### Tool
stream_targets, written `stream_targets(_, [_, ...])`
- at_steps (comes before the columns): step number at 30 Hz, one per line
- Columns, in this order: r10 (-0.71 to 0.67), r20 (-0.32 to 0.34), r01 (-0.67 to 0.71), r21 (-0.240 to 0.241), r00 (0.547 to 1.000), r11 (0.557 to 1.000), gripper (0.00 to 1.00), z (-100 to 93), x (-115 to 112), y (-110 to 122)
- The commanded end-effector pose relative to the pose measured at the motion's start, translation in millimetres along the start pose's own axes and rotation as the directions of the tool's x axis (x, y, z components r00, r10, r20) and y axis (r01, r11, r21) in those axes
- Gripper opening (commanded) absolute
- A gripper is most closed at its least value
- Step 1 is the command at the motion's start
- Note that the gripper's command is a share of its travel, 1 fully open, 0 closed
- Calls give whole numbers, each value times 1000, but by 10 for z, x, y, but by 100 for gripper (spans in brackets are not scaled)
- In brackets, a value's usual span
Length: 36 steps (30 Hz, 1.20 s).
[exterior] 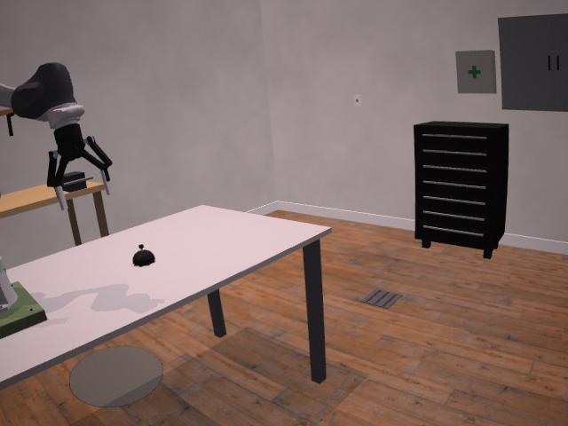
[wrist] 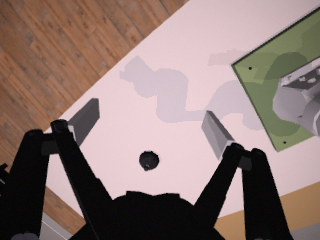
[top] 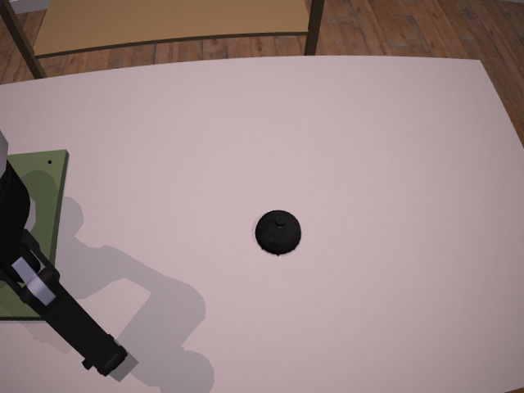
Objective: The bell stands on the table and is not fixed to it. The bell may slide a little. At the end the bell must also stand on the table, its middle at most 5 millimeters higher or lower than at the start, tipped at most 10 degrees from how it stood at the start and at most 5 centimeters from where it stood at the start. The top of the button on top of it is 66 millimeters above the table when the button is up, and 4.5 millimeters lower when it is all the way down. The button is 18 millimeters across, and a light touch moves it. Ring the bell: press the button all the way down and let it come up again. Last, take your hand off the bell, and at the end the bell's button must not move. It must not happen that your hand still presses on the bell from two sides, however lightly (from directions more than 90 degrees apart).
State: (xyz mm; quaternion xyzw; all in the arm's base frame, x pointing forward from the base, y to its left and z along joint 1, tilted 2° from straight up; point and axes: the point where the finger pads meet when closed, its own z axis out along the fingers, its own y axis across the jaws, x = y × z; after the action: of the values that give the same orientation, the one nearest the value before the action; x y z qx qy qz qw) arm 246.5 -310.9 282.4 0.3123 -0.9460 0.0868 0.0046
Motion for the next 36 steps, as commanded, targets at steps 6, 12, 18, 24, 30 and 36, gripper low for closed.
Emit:
stream_targets(6, [0, 0, 0, 0, 1000, 1000, 100, -1, 0, 0])
stream_targets(12, [0, 0, 0, 0, 1000, 1000, 100, -1, 0, 0])
stream_targets(18, [1, 0, -1, 0, 1000, 1000, 100, 0, -2, -2])
stream_targets(24, [150, -31, -151, -17, 988, 988, 100, 165, -364, -194])
stream_targets(30, [213, -41, -214, -23, 976, 977, 100, 251, -552, -263])
stream_targets(36, [280, -49, -281, -28, 959, 959, 100, 350, -773, -325])
